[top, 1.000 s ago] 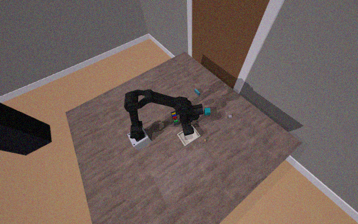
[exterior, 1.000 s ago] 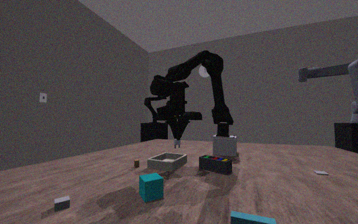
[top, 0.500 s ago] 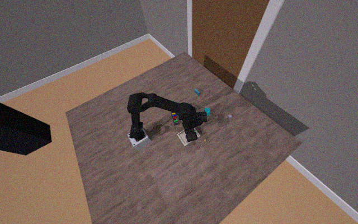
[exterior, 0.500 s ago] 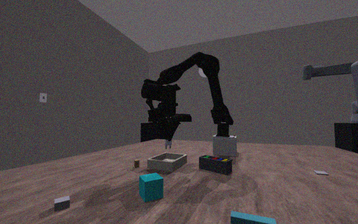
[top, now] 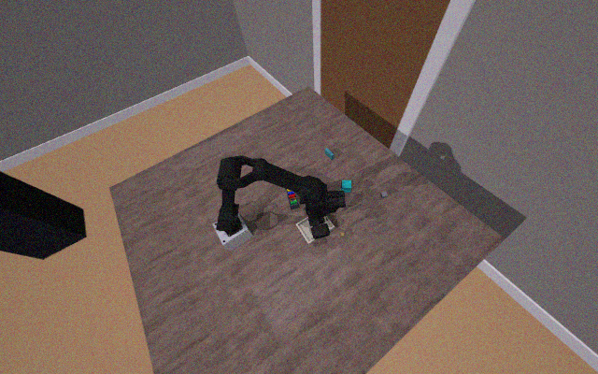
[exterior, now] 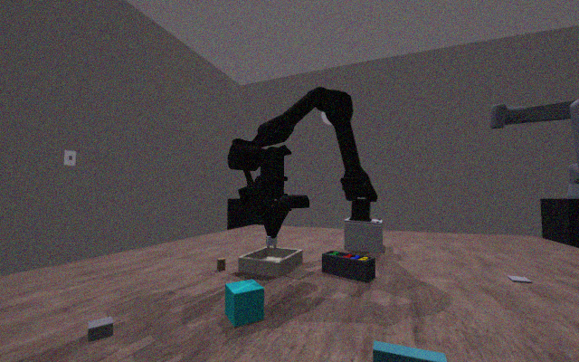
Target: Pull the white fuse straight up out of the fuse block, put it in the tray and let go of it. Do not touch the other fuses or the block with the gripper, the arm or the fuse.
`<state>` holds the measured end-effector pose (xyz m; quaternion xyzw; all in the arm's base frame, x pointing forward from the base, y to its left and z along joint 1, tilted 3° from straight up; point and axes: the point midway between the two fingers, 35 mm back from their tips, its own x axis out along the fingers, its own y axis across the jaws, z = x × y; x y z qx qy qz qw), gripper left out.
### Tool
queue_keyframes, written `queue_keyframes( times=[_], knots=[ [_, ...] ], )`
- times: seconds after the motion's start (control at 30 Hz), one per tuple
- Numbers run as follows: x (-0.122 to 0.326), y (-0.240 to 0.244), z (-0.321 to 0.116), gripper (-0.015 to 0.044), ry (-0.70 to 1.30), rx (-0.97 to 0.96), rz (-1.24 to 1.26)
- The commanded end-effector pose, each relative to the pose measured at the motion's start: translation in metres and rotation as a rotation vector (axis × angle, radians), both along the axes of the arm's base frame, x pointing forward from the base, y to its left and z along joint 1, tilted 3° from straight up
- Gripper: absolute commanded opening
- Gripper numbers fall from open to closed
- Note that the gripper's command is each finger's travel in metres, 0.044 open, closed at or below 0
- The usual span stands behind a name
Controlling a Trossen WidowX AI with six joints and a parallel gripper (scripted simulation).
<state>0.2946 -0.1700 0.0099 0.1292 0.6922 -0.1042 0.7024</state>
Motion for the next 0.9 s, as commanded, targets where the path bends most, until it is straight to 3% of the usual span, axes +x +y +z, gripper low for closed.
queue_keyframes(
  times=[0.0,0.17,0.6,0.7,0.87],
  knots=[
    [-0.001,0.001,-0.008,0.0000,0.006,-0.001,0.005],
    [-0.002,0.001,-0.012,0.0000,0.006,-0.001,0.005],
    [-0.001,0.000,-0.006,0.0330,0.002,0.001,0.001],
    [-0.002,-0.001,0.025,0.0330,0.006,-0.001,0.005],
    [-0.002,-0.001,0.028,0.0330,0.006,-0.001,0.005]
  ],
)
